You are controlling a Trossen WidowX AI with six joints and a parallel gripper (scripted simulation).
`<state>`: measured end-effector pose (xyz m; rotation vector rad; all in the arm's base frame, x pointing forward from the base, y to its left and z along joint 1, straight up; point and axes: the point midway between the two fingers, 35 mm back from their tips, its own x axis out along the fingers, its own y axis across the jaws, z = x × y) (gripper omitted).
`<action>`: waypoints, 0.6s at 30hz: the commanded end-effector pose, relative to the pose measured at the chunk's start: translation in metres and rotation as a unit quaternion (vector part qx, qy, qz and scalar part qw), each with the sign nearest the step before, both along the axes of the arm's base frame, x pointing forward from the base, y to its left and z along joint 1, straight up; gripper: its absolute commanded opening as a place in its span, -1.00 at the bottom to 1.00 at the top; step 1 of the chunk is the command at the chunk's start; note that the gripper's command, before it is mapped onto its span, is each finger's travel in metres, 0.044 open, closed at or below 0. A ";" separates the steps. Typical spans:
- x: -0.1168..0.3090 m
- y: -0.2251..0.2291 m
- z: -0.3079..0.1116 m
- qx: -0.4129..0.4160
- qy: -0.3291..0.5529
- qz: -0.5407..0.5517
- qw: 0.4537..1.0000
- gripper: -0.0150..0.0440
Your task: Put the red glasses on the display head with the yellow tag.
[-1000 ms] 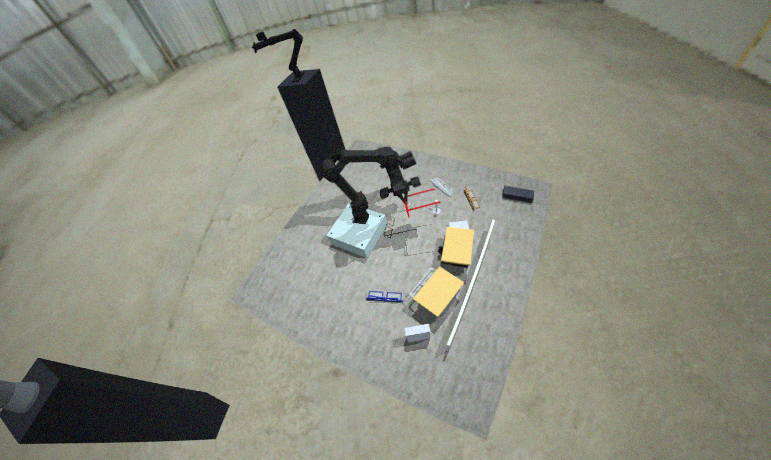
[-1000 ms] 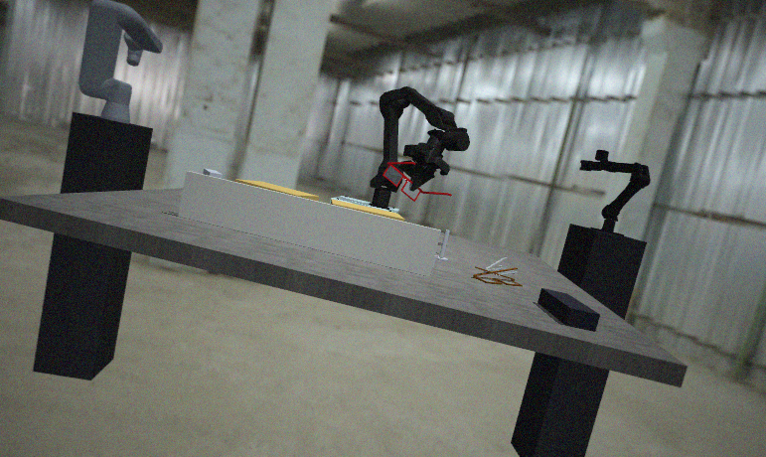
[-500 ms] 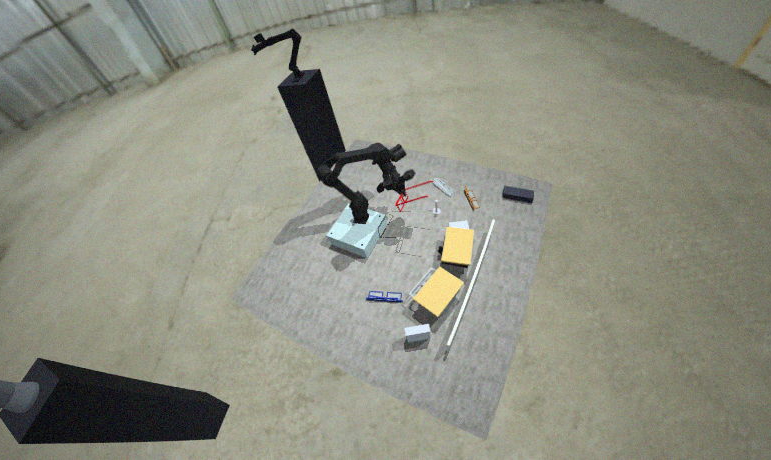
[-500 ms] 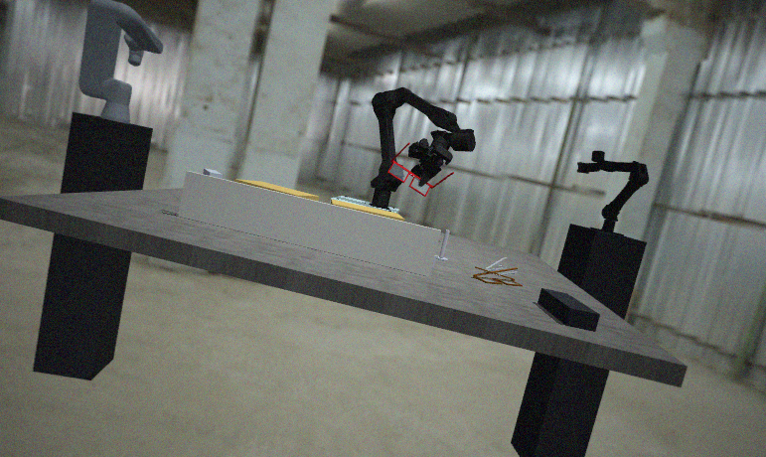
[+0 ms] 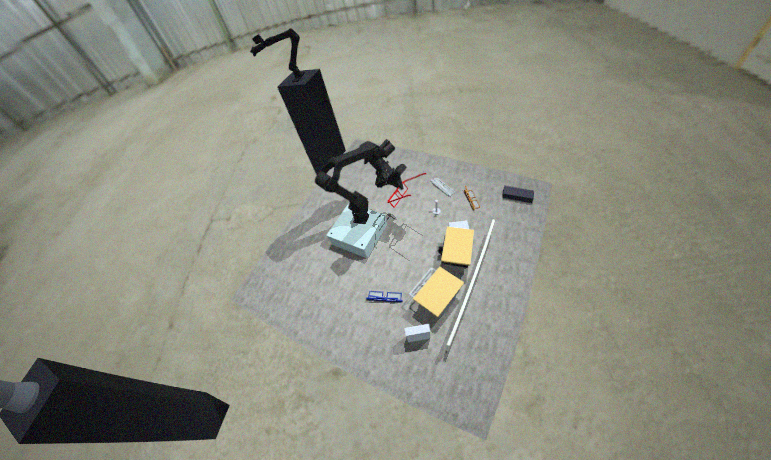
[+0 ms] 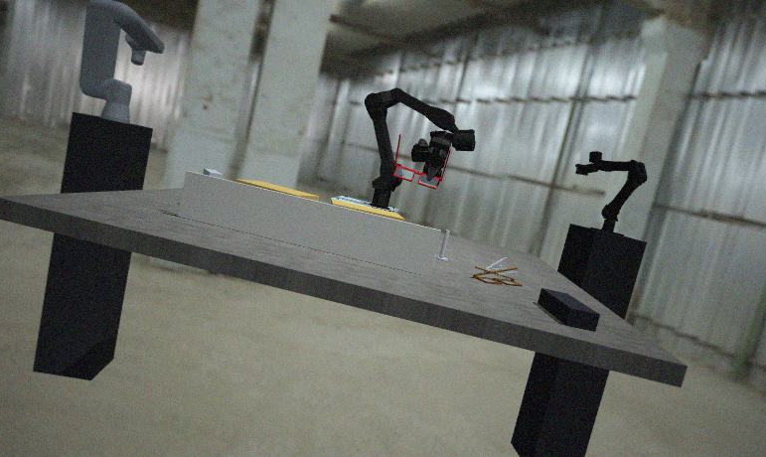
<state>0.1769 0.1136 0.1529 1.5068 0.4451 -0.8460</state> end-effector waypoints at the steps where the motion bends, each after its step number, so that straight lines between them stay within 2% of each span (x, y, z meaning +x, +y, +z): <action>1: -0.004 0.003 0.004 0.032 -0.027 -0.020 0.999 -0.49; 4: -0.003 0.002 0.002 0.018 -0.014 -0.009 1.000 -0.45; 18: -0.003 0.002 0.002 0.018 -0.014 -0.009 1.000 -0.49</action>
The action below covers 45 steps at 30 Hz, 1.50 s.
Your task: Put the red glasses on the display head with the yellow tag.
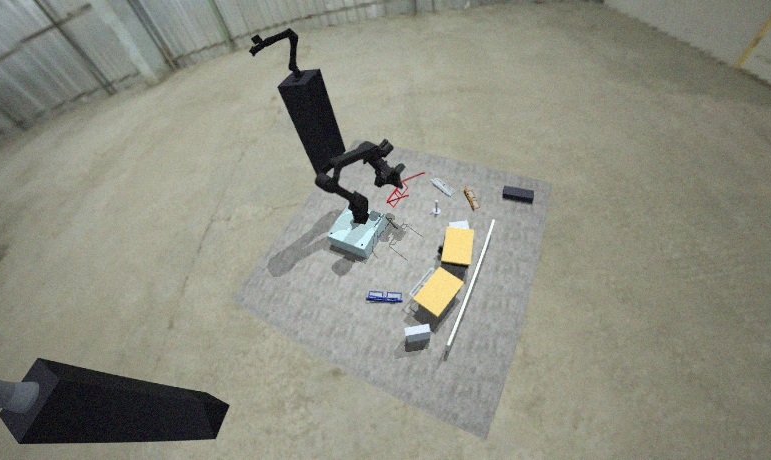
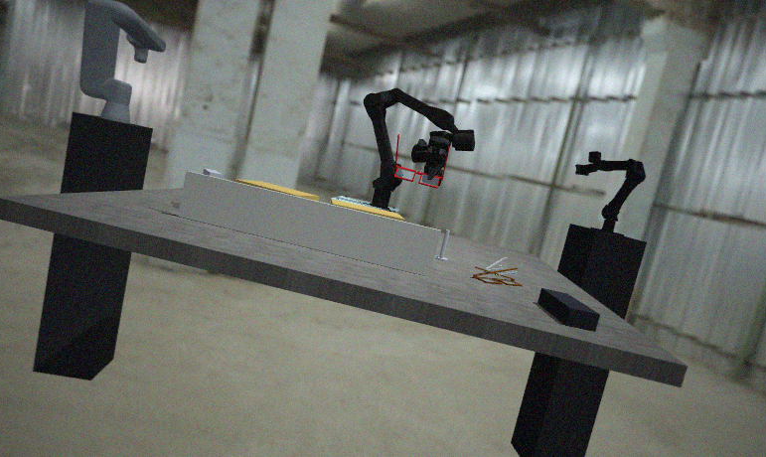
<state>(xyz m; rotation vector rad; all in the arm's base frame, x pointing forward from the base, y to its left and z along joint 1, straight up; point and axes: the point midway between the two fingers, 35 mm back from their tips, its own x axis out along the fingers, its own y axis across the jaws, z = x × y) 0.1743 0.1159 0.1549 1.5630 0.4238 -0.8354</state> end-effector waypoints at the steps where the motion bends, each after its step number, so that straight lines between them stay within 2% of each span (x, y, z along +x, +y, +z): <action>1: 0.000 0.000 0.000 -0.002 0.001 0.003 1.000 -0.49; 10: 0.004 -0.004 -0.003 -0.014 0.018 0.001 1.000 -0.49; 27: 0.025 -0.036 -0.024 -0.071 0.139 0.002 0.988 -0.49; 45: 0.043 -0.074 -0.043 -0.073 0.256 0.025 0.964 -0.49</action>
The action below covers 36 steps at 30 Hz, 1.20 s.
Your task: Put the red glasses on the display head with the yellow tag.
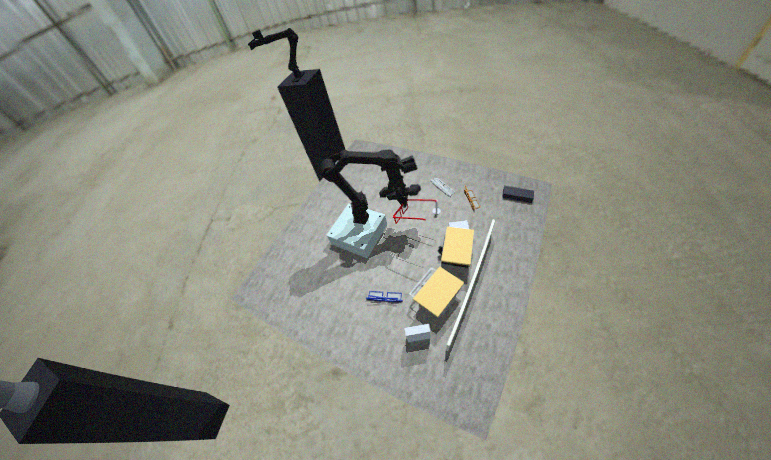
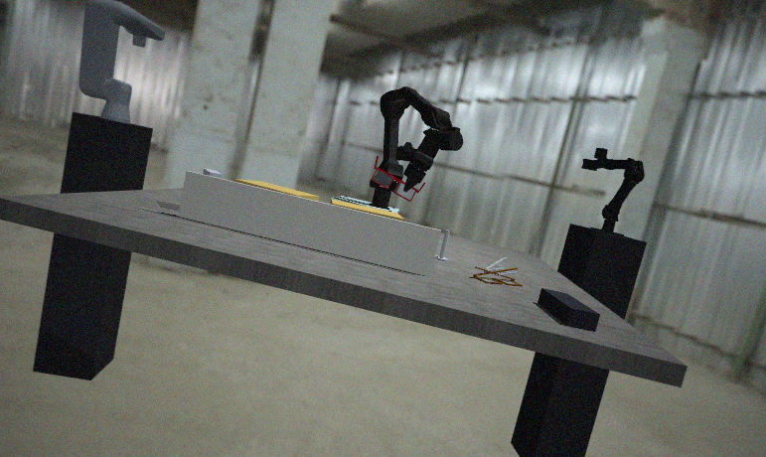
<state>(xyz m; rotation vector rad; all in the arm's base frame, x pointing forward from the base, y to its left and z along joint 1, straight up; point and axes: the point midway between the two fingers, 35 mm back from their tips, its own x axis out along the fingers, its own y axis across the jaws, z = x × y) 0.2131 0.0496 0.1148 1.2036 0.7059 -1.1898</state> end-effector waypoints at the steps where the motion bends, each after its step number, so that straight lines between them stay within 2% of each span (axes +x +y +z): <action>1: 0.005 -0.010 -0.004 0.007 0.028 0.007 1.000 -0.49; 19: 0.016 -0.052 -0.021 0.059 0.113 0.031 0.991 -0.49; 36: 0.021 -0.096 -0.034 0.133 0.145 0.063 0.978 -0.49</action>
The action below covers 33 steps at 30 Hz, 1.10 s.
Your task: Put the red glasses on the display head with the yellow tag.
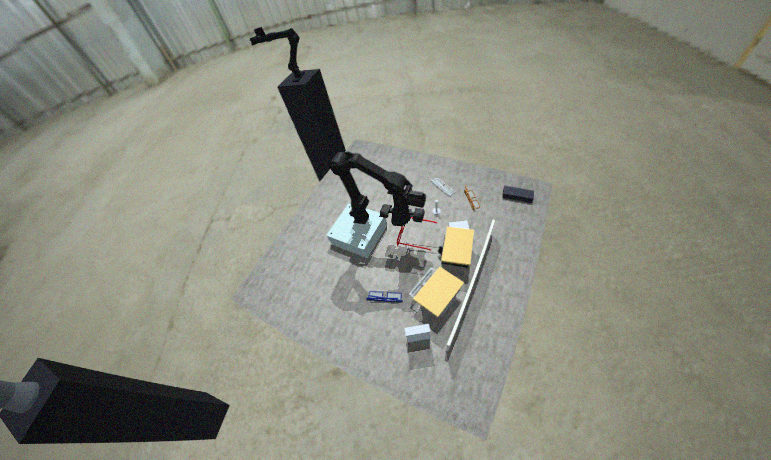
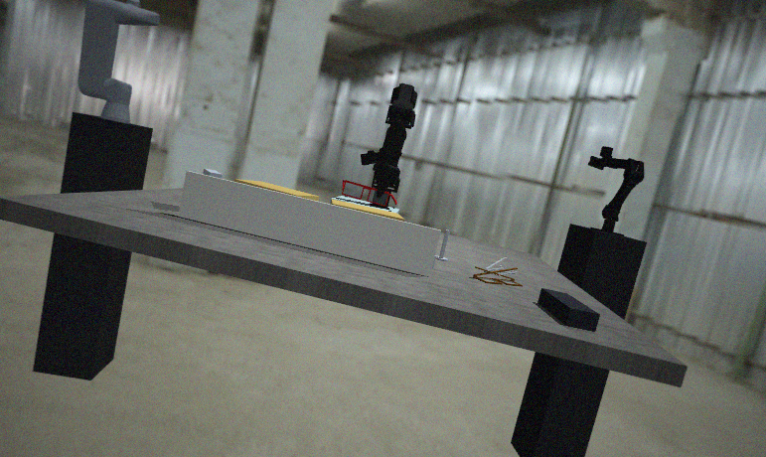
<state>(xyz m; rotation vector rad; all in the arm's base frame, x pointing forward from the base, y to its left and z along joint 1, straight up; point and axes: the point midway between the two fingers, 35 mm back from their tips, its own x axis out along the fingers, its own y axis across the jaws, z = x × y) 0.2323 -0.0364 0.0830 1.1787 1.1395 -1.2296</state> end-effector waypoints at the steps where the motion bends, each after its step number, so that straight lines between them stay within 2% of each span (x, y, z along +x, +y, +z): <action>1: 0.002 -0.012 -0.003 0.023 0.001 0.009 1.000 -0.49; 8: 0.002 -0.016 -0.006 0.033 -0.009 0.011 0.999 -0.49; 17: 0.001 -0.016 -0.014 0.035 -0.074 0.013 0.997 -0.49; 33: 0.001 -0.016 -0.031 0.024 -0.018 0.012 0.999 -0.49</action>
